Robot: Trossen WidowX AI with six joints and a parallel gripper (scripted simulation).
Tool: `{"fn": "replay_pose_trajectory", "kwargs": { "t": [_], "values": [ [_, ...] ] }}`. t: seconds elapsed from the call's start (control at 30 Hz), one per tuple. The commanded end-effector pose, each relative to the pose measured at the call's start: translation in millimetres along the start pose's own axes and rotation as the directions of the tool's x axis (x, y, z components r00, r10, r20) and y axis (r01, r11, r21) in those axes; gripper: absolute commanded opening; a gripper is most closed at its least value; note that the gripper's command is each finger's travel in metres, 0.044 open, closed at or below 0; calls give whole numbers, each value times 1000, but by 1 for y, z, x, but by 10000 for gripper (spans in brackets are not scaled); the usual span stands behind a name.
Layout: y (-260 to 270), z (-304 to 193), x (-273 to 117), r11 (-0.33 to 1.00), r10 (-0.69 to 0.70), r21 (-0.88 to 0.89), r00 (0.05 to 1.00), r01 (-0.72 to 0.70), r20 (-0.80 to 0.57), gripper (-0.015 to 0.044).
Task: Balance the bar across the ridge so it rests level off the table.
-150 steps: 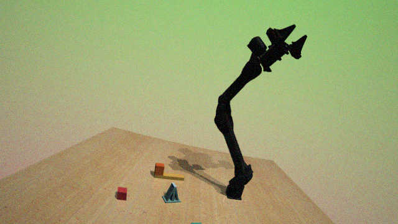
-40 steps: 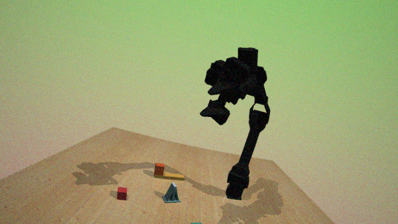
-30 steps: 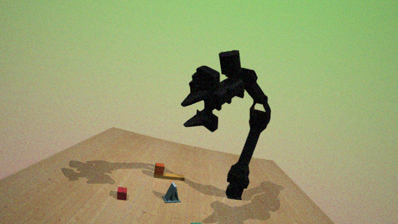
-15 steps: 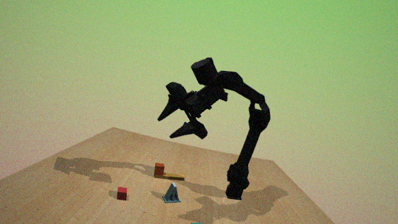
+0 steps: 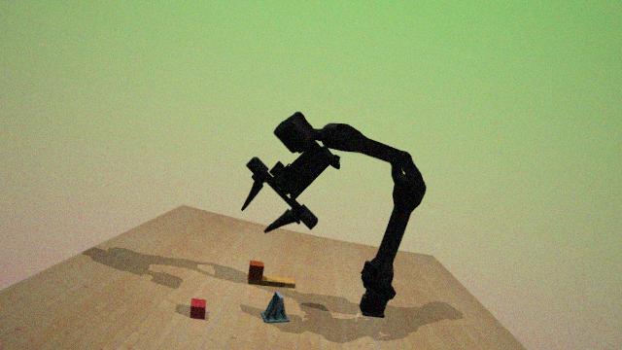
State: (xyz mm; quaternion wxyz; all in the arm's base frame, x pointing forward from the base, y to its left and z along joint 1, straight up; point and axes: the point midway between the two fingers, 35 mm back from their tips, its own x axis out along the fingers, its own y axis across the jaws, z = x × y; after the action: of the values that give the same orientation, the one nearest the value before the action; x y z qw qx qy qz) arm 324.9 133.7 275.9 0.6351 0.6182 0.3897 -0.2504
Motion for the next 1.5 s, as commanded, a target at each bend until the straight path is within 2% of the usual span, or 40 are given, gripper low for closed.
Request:
{"fn": "replay_pose_trajectory", "kwargs": {
  "t": [0.0, 0.4, 0.83, 1.3, 1.47],
  "values": [
    [-8, 18, 11, 994, -54, 99, 998, 51, 33, 315],
    [-32, 79, 31, 868, -219, 476, 969, 140, 113, 315],
    [-67, 139, 41, 568, -397, 813, 908, 127, 136, 315],
    [-112, 192, 40, 135, -563, 991, 823, -7, 83, 315],
    [-114, 194, 39, 113, -569, 993, 818, -16, 78, 315]
  ]
}}
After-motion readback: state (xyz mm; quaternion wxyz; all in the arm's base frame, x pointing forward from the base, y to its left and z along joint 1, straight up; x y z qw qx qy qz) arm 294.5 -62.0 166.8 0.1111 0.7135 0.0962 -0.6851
